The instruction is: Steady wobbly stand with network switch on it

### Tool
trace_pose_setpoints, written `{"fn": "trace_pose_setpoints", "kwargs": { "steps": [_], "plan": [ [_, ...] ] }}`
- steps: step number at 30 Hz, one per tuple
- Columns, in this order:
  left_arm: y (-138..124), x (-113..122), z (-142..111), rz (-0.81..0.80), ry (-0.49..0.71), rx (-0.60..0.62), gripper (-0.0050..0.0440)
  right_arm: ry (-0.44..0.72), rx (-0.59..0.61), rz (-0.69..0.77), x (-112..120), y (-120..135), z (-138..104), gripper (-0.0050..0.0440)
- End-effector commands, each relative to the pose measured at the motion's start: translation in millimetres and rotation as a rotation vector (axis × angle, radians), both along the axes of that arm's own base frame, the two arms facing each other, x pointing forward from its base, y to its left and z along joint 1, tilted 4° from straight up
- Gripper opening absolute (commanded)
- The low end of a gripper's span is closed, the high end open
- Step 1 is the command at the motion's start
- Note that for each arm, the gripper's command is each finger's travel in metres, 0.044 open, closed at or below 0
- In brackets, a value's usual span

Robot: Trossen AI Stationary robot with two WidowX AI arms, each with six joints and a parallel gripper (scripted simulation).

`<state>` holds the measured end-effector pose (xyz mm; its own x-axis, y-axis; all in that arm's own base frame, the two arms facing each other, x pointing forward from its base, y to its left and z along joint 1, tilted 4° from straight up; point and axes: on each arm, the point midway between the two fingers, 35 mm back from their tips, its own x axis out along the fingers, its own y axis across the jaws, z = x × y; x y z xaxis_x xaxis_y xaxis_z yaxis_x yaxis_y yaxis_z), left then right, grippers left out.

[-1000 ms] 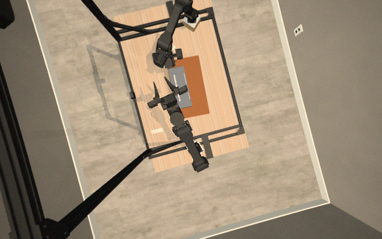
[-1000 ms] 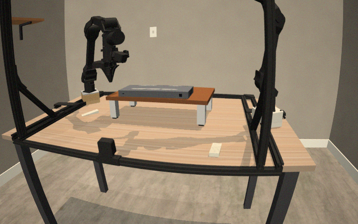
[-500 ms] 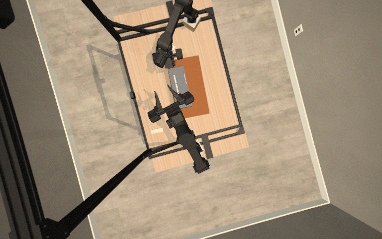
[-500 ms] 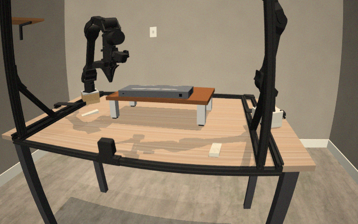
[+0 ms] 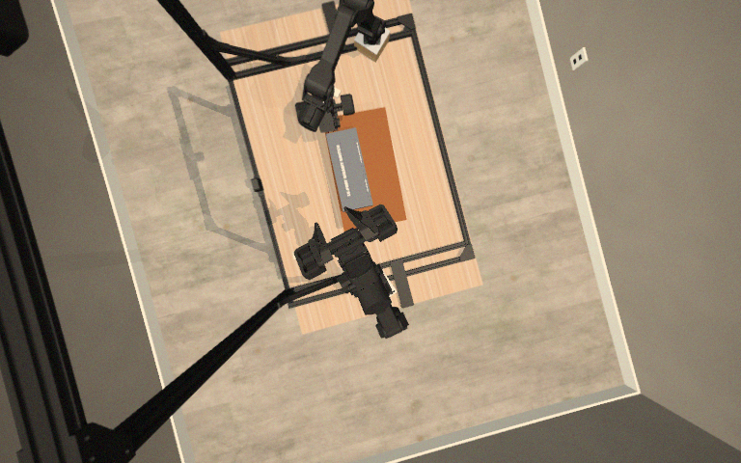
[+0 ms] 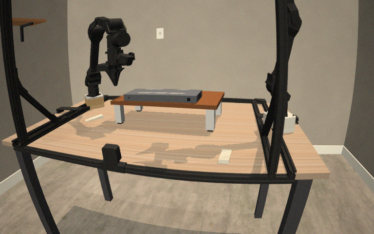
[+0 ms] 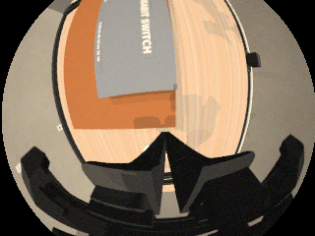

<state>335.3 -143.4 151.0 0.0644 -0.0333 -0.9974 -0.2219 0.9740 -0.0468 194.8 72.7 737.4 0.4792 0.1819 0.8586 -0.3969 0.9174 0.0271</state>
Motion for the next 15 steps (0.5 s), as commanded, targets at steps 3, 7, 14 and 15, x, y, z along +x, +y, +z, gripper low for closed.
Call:
{"fn": "trace_pose_setpoints", "kwargs": {
  "steps": [3,7,14,15],
  "plan": [
    [0,0,0,0.0,0.0,0.0,0.0,-0.046,0.015,-0.008,-8,-4,14,0.0245],
    [0,0,0,0.0,0.0,0.0,0.0,-0.186,0.062,-0.016,-49,-18,31,0.0245],
    [0,0,0,0.0,0.0,0.0,0.0,-0.474,0.165,-0.046,-129,-48,60,0.0245],
    [0,0,0,0.0,0.0,0.0,0.0,-0.474,0.165,-0.046,-129,-48,60,0.0245]
  ]
}}
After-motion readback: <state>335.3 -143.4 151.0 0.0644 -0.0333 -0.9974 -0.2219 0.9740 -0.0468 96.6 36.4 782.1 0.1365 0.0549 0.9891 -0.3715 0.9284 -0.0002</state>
